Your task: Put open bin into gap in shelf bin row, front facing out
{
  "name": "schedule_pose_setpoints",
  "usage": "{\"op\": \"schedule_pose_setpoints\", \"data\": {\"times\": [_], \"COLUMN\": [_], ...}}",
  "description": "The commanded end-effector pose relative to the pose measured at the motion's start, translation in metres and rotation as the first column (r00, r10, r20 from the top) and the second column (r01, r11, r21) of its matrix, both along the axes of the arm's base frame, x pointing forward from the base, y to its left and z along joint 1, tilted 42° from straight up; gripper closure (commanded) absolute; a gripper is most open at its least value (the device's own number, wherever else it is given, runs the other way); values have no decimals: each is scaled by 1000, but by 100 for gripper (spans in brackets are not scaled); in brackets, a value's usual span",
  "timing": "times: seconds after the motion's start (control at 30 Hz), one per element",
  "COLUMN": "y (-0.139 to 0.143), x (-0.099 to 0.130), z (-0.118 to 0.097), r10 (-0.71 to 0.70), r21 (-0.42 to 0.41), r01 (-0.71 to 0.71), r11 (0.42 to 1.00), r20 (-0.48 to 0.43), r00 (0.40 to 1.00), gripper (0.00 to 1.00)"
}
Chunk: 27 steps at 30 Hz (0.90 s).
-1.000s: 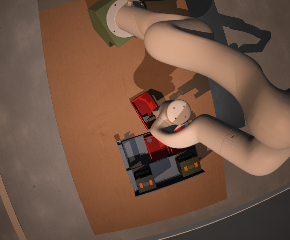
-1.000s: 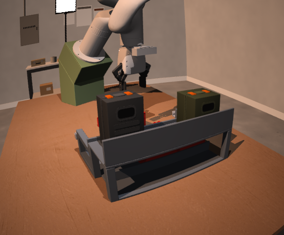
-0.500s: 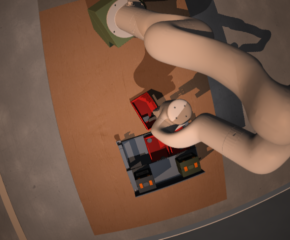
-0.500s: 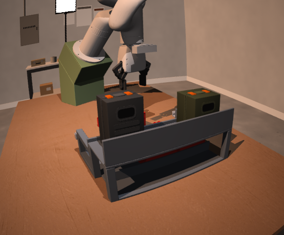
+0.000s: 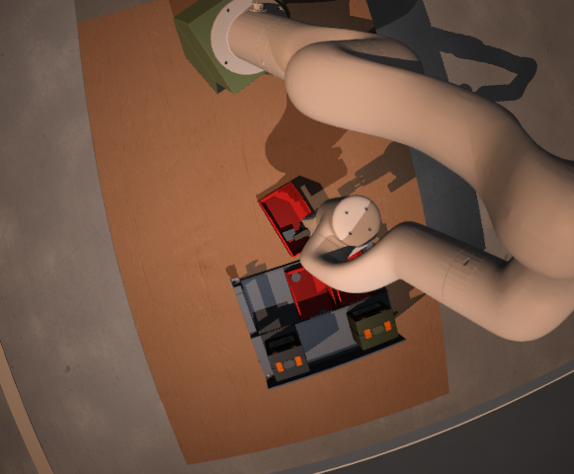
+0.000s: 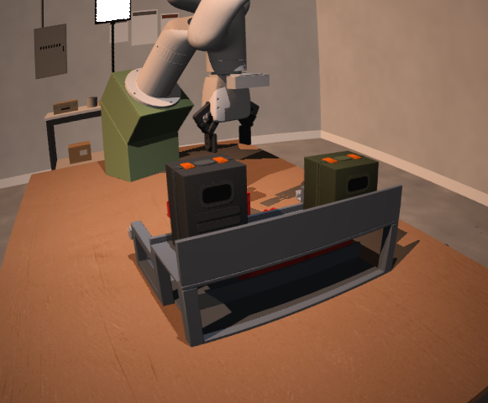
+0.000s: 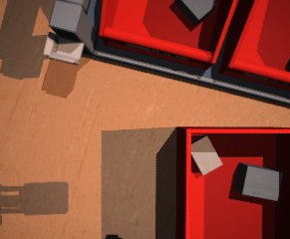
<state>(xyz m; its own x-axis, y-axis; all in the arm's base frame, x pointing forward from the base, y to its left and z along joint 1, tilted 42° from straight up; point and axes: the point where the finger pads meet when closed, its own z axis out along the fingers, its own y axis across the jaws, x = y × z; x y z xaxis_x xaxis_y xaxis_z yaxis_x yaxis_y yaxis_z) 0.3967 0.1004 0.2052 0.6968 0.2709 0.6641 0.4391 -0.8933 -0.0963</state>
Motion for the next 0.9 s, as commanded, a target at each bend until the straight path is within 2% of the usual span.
{"op": "schedule_pose_setpoints", "data": {"times": [0.0,0.87], "y": [0,-2], "x": [0,-2], "z": [0,3], "r10": [0,0], "r21": [0,0], "r01": [0,0], "r11": [1000,1000], "r20": [1,1], "r00": [1000,1000], "gripper": [0,0]}}
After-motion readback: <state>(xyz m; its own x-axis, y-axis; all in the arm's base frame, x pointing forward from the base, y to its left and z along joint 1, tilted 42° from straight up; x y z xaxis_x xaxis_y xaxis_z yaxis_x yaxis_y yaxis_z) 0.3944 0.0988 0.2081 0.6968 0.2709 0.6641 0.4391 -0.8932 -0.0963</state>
